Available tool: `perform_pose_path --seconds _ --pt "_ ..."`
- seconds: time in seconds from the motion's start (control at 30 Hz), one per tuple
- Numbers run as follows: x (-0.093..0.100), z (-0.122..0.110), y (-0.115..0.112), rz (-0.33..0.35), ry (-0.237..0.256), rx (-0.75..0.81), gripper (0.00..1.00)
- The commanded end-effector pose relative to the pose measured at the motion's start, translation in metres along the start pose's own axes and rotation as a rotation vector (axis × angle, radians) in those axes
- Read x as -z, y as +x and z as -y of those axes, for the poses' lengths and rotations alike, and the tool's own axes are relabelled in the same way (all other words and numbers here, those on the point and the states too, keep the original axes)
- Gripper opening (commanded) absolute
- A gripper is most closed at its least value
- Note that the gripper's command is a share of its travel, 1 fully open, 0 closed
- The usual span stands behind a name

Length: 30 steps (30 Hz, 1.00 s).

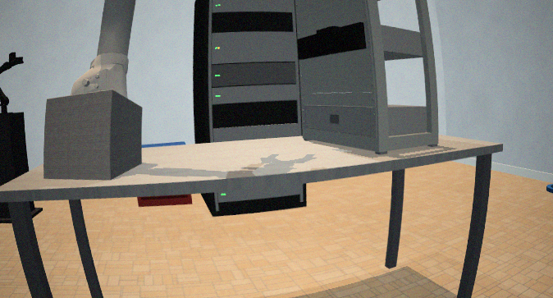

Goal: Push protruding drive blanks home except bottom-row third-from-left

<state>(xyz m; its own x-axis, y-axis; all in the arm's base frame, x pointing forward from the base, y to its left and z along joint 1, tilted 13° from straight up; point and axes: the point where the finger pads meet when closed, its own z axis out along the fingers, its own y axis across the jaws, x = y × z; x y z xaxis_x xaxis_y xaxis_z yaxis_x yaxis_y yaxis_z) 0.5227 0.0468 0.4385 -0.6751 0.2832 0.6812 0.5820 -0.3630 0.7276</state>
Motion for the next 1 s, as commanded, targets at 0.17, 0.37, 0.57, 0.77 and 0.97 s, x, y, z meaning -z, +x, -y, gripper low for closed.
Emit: perform_pose_path --seconds 0.17,0.37,0.57,0.77,0.97 --pt "0.030 -0.025 -0.014 0.002 -0.169 -0.240 1.00" --pt "0.047 -0.034 -0.024 -0.003 -0.250 -0.332 1.00" --pt "0.067 -0.040 -0.038 -0.015 -0.344 -0.448 1.00" --pt "0.085 -0.042 -0.051 -0.031 -0.428 -0.559 1.00" --pt "0.096 -0.042 -0.060 -0.044 -0.479 -0.632 1.00"
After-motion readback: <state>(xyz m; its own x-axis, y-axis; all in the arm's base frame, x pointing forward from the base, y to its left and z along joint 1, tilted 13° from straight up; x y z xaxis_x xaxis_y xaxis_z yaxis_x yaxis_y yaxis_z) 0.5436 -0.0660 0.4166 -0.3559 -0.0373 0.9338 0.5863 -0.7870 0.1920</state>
